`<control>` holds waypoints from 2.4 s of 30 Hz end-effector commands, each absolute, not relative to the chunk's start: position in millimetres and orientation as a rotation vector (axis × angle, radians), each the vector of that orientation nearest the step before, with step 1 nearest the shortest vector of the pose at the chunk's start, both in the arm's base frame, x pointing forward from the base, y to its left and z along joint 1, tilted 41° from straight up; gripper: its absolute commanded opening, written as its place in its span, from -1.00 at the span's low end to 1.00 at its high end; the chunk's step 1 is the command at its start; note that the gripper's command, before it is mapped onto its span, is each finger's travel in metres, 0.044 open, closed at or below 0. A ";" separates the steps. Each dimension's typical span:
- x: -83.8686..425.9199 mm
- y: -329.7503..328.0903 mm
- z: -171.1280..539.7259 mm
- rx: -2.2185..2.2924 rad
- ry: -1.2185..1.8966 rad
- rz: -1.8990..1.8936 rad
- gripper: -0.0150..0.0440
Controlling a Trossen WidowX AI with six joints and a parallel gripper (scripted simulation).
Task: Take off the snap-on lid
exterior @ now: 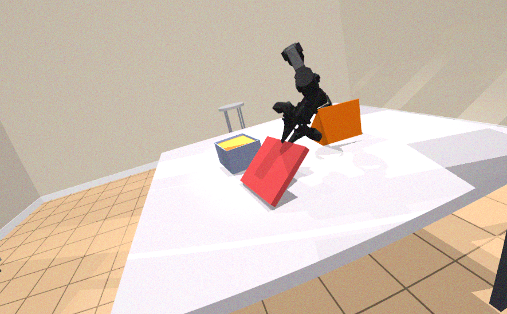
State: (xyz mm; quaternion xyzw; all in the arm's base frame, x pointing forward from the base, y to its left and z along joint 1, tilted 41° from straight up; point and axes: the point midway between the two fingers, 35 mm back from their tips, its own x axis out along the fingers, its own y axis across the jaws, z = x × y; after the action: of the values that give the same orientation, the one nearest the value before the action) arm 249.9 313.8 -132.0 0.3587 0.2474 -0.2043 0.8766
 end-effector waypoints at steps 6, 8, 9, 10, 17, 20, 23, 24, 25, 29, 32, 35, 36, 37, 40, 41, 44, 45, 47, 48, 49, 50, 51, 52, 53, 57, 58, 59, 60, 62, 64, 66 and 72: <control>250.6 306.8 -140.5 0.740 0.516 -0.430 -0.49; 250.7 305.8 -141.7 0.740 0.516 -0.430 -0.49; 250.8 305.3 -142.3 0.740 0.516 -0.430 -0.49; 250.9 304.8 -142.9 0.740 0.516 -0.430 -0.49; 251.5 301.2 -147.3 0.740 0.516 -0.430 -0.49; 251.7 299.6 -149.1 0.740 0.516 -0.430 -0.49; 252.0 298.1 -151.0 0.740 0.516 -0.430 -0.49; 252.1 297.6 -151.6 0.740 0.516 -0.430 -0.49; 252.1 297.1 -152.2 0.740 0.516 -0.430 -0.49; 252.5 295.0 -154.7 0.740 0.516 -0.430 -0.49; 252.7 293.5 -156.5 0.740 0.516 -0.430 -0.49; 253.0 291.9 -158.4 0.740 0.516 -0.430 -0.49; 253.0 291.4 -159.0 0.740 0.516 -0.430 -0.49; 253.1 290.9 -159.6 0.739 0.516 -0.430 -0.49; 253.4 289.4 -161.4 0.739 0.516 -0.430 -0.49; 253.5 288.8 -162.0 0.739 0.515 -0.430 -0.49; 253.7 287.3 -163.9 0.739 0.515 -0.430 -0.49; 253.8 286.8 -164.5 0.739 0.515 -0.430 -0.49; 254.0 285.7 -165.7 0.739 0.515 -0.430 -0.49; 254.0 285.2 -166.4 0.739 0.515 -0.430 -0.49; 254.1 284.7 -167.0 0.739 0.515 -0.430 -0.49; 254.2 284.2 -167.6 0.739 0.515 -0.430 -0.49; 254.3 283.7 -168.2 0.739 0.515 -0.430 -0.49; 254.4 283.2 -168.8 0.739 0.515 -0.430 -0.49; 254.5 282.6 -169.4 0.739 0.515 -0.430 -0.49; 254.8 280.6 -171.9 0.739 0.515 -0.430 -0.49; 254.9 280.1 -172.5 0.739 0.515 -0.430 -0.49; 255.0 279.5 -173.1 0.739 0.515 -0.430 -0.49; 255.0 279.0 -173.7 0.739 0.515 -0.430 -0.49; 255.2 278.0 -175.0 0.739 0.515 -0.430 -0.49; 255.4 277.0 -176.2 0.739 0.515 -0.430 -0.49; 255.5 275.9 -177.4 0.739 0.515 -0.430 -0.49; 256.0 272.8 -181.1 0.739 0.515 -0.430 -0.49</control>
State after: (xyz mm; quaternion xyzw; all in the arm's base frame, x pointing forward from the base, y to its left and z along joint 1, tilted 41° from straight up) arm 255.2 286.8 -169.4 0.3666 0.2426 -0.1927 0.8773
